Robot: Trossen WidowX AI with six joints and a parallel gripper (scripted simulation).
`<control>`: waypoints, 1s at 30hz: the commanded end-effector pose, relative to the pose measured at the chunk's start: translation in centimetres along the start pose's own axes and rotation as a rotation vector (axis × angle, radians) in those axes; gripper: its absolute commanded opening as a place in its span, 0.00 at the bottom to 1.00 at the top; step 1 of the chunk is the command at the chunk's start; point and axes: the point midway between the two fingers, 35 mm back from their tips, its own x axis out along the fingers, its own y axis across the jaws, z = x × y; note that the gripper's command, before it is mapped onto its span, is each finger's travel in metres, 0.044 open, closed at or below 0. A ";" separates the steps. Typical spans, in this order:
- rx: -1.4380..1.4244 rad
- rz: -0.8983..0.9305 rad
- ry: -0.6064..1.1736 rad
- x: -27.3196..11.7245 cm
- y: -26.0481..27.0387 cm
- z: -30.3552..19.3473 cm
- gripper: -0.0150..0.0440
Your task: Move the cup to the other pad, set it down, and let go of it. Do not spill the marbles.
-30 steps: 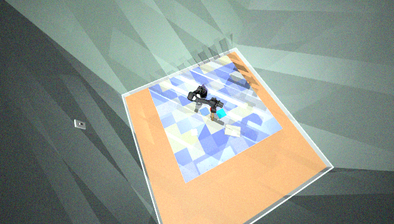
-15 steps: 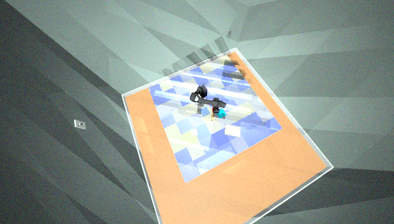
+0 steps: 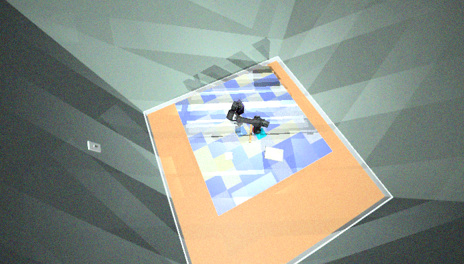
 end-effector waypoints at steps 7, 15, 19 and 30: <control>0.004 0.003 -0.003 -0.1 -0.2 2.0 0.25; 0.005 0.003 -0.004 -0.2 -0.3 3.3 0.25; 0.005 0.003 -0.004 -0.2 -0.4 4.0 0.25; 0.005 0.003 -0.005 -0.2 -0.4 5.4 0.25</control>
